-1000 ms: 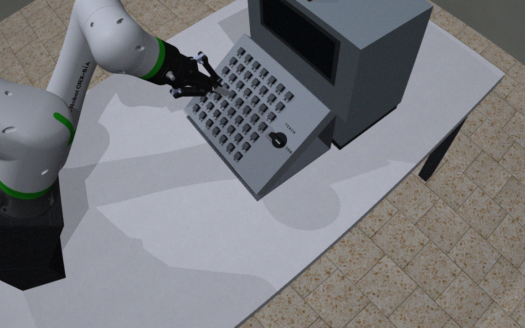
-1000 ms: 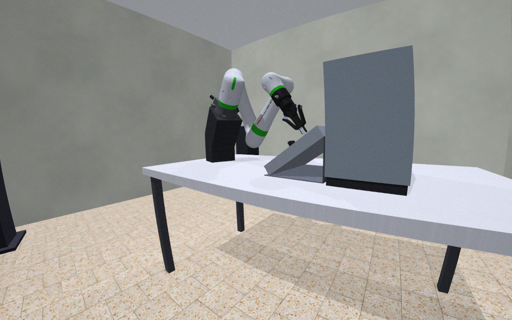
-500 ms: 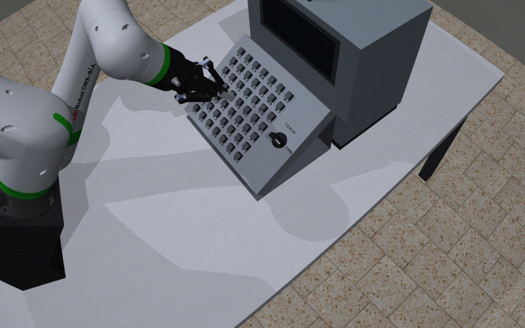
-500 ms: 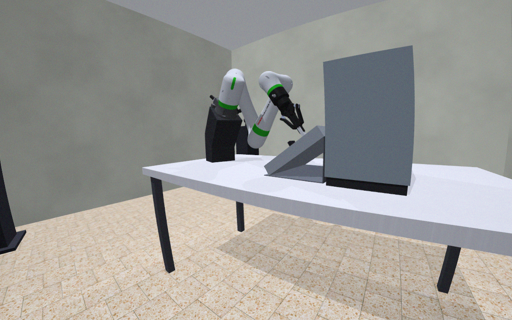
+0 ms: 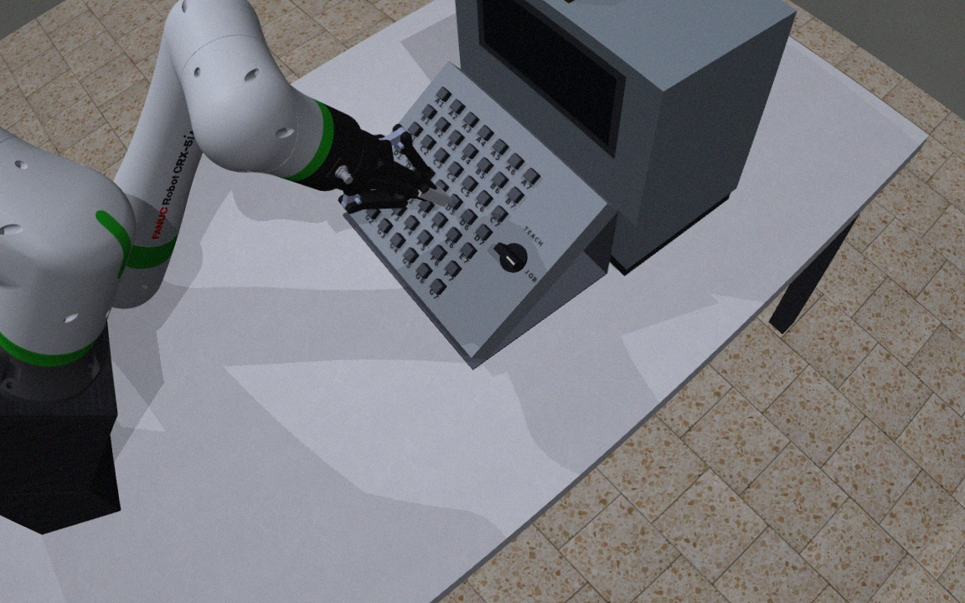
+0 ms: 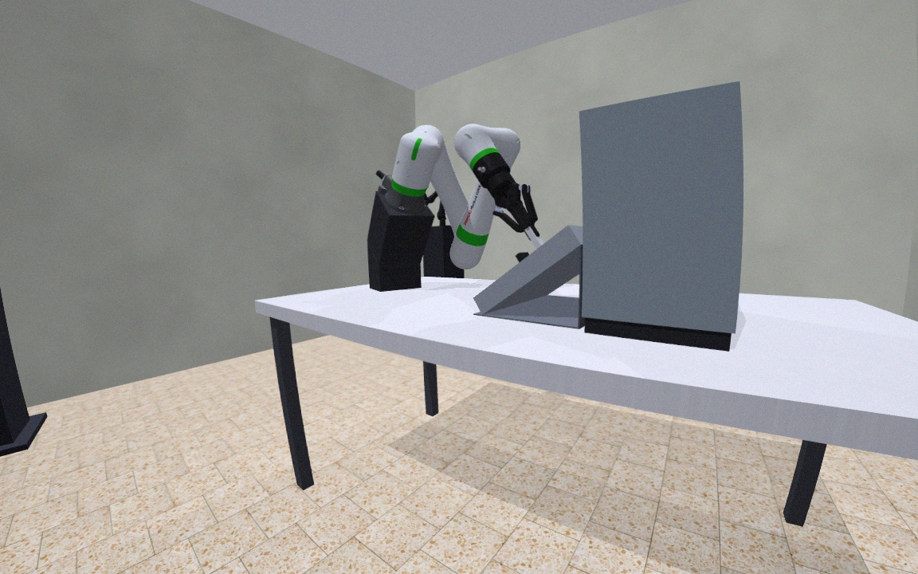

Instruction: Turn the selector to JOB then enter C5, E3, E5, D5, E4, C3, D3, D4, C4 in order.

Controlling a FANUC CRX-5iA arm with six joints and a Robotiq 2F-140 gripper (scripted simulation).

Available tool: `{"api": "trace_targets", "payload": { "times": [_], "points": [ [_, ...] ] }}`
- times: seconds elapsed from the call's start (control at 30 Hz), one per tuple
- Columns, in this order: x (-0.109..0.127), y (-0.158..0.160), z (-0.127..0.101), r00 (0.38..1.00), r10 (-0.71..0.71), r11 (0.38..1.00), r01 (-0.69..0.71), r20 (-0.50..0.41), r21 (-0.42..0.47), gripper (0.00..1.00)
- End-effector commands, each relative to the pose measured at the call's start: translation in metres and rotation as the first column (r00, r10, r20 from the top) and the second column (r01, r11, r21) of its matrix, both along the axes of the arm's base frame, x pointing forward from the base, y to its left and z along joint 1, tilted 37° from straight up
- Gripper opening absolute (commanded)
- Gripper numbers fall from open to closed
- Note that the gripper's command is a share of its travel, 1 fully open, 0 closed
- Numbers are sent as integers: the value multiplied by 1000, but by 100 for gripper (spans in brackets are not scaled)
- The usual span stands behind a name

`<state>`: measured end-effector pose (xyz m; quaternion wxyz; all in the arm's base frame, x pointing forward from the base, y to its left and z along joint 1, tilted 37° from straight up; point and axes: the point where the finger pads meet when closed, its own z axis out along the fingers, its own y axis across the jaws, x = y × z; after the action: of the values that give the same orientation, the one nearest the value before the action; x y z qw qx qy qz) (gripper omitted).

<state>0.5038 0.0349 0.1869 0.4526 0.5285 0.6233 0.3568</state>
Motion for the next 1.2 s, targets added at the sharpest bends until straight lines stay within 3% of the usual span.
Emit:
{"api": "trace_targets", "payload": {
  "times": [0.0,0.5,1.17],
  "points": [
    [2,0,0,1000,-1,1000,1,1,1,0],
    [19,-1,-6,1000,-1,1000,1,1,1,0],
    [20,-1,-6,1000,-1,1000,1,1,1,0]
  ]
}}
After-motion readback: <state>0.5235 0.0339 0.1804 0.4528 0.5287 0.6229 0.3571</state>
